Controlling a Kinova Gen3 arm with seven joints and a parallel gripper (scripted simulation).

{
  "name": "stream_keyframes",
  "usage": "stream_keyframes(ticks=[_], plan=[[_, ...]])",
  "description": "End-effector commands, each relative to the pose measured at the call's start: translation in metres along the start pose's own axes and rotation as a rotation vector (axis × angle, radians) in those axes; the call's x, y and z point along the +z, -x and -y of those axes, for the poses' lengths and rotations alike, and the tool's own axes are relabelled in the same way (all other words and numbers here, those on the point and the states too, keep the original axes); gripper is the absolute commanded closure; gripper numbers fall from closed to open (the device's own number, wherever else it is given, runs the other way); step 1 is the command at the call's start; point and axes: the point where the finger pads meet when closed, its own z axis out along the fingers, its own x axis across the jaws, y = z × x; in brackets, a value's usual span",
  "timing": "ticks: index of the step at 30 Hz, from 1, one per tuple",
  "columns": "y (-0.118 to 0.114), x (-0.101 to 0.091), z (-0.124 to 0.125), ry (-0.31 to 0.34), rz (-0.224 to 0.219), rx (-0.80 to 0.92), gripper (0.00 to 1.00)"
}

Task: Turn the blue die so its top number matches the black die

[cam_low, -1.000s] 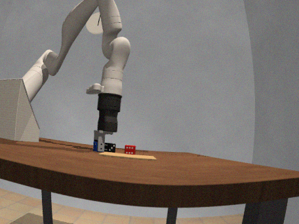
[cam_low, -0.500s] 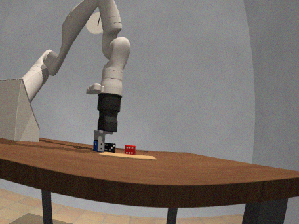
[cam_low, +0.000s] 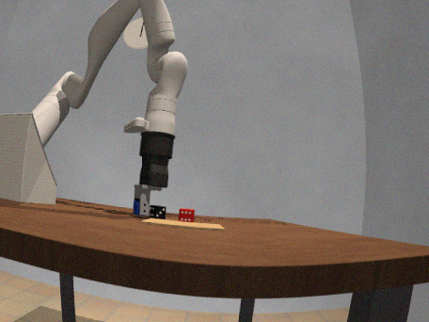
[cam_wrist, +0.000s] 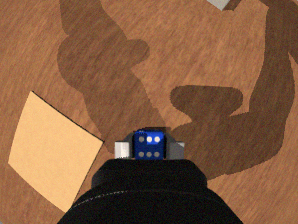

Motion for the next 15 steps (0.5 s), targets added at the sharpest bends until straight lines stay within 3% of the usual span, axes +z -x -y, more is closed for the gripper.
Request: stream_keyframes(ticks=[1, 5, 15], plan=[[0.003, -0.008, -0.001, 0.008, 0.005, 0.005, 0.43], [0.003, -0.015, -0.001, 0.008, 0.005, 0.005, 0.43], [0.002, -0.061, -0.001, 0.008, 0.005, 0.005, 0.43]])
